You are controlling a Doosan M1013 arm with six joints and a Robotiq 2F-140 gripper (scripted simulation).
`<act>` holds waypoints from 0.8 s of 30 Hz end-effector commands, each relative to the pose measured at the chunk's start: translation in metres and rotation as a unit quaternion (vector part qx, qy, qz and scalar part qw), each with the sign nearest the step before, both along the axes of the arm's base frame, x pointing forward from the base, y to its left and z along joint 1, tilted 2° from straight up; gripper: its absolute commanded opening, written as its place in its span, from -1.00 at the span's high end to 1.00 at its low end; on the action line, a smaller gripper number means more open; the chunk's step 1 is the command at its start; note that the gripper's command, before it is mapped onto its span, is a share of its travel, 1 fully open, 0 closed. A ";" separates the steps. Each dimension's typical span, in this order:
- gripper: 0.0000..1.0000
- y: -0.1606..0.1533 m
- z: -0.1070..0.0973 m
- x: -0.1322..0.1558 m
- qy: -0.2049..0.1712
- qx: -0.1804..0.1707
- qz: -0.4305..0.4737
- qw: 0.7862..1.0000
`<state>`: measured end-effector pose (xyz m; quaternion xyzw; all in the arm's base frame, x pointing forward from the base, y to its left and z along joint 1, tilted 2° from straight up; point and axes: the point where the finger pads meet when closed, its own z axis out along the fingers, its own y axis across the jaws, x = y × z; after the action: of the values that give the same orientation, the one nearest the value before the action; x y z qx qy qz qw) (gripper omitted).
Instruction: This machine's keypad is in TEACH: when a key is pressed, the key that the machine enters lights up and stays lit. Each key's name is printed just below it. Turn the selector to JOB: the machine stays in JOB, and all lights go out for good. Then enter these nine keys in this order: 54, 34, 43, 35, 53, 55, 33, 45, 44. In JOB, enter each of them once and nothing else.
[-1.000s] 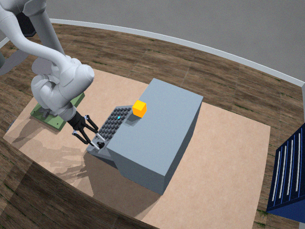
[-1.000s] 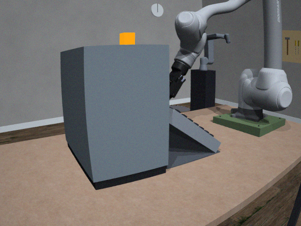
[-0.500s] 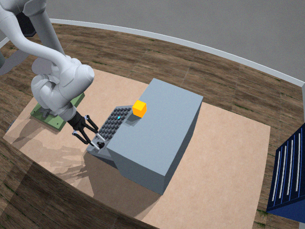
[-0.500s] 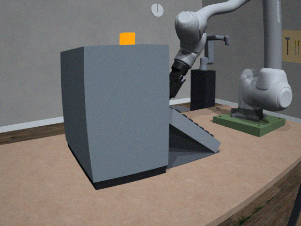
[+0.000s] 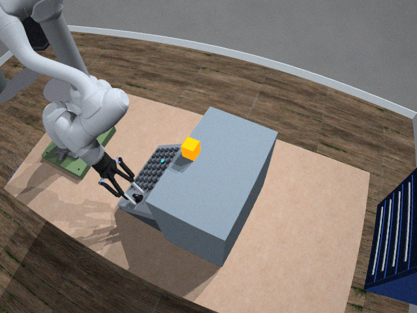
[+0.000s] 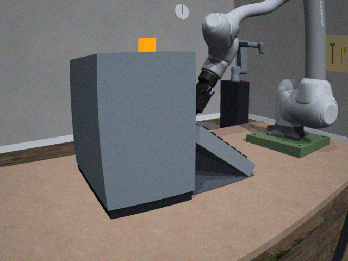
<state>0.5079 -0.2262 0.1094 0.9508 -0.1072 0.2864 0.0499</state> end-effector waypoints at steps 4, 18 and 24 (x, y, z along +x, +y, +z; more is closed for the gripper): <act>0.33 0.000 0.000 0.000 0.000 0.000 0.000 1.000; 1.00 0.000 0.000 0.000 0.000 0.000 0.000 1.000; 1.00 0.000 0.000 0.000 0.000 0.000 0.000 1.000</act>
<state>0.5078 -0.2261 0.1094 0.9508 -0.1072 0.2865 0.0498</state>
